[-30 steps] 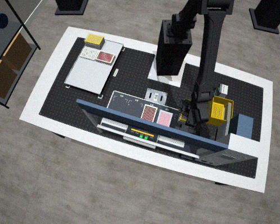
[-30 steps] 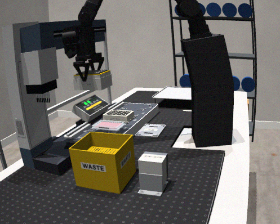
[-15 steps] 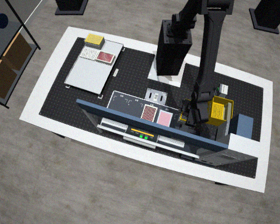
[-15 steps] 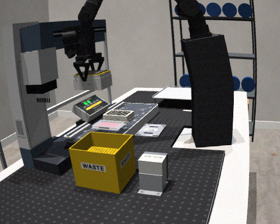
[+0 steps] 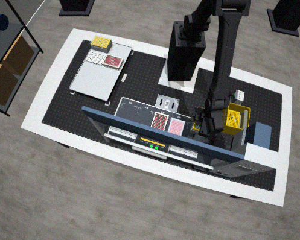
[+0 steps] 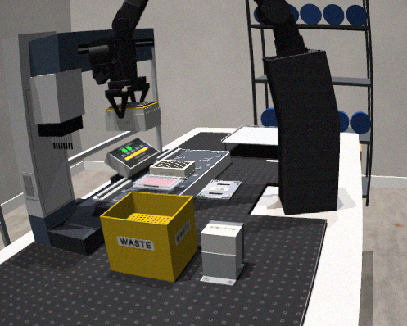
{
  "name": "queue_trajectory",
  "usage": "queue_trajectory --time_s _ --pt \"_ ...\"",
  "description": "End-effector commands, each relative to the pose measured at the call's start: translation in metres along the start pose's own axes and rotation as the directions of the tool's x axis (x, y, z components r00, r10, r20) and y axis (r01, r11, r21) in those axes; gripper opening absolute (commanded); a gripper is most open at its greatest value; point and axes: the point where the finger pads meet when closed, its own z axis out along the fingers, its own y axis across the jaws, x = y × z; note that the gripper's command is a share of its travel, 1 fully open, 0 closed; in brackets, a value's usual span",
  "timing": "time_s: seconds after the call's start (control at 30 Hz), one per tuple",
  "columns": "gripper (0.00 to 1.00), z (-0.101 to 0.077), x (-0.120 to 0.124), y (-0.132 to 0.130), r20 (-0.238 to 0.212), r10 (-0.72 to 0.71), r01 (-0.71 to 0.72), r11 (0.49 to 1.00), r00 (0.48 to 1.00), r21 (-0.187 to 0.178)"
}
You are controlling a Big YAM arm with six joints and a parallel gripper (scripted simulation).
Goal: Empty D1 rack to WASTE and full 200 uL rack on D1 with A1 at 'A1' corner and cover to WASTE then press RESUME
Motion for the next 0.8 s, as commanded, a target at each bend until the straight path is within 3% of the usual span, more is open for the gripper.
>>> queue_trajectory --time_s 0.0,0.2,0.77 --pt "0.0 0.0052 -0.0055 -0.0008 -0.01 -0.01 0.01 1.0 1.0 0.005" --pt "0.0 0.0025 -0.0151 0.0002 0.003 -0.005 0.005 1.0 1.0 0.0" --pt "0.0 0.0044 -0.0112 -0.0022 -0.006 -0.005 0.005 1.0 1.0 0.004"
